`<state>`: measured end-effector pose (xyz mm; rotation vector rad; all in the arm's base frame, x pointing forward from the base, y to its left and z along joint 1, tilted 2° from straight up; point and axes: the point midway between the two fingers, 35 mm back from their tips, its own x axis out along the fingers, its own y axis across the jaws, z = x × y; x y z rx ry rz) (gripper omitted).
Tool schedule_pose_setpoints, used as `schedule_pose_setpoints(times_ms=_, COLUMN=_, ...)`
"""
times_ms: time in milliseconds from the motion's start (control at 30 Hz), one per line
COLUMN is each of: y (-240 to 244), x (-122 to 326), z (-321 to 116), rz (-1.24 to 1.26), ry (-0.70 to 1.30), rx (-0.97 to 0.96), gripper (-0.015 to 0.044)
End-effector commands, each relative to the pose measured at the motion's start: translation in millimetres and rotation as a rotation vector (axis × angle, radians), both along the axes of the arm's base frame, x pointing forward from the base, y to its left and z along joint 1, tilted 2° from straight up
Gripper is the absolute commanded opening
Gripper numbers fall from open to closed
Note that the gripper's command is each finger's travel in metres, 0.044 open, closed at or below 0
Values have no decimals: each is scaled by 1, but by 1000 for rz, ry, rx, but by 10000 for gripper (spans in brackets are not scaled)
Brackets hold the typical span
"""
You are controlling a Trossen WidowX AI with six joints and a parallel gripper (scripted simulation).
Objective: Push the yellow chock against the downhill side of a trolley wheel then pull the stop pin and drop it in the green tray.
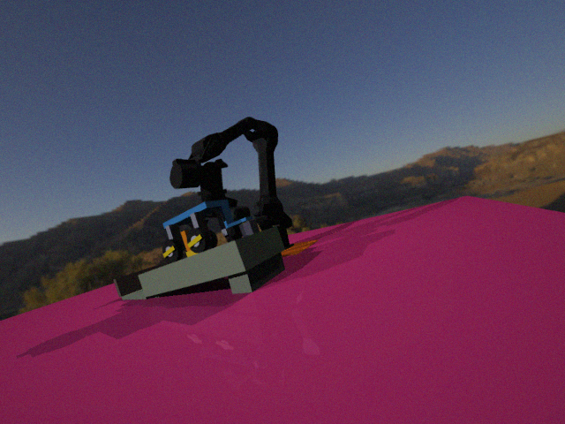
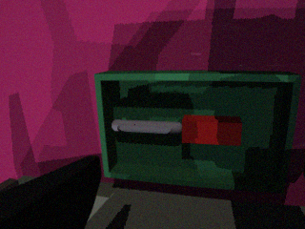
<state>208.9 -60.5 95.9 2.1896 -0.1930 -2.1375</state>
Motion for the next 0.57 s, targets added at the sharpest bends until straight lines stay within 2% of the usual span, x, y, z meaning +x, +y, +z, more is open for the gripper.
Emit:
schedule_pose_setpoints(times_ms=0, y=0, x=0, z=12, rz=3, ry=-3, rx=1, gripper=440)
schedule_pose_setpoints(times_ms=333, y=-1, x=0, z=49, rz=3, ry=-3, rx=1, gripper=440)
schedule_pose_setpoints(times_ms=533, y=-1, x=1, z=49, rz=0, ry=-6, rx=-1, gripper=440)
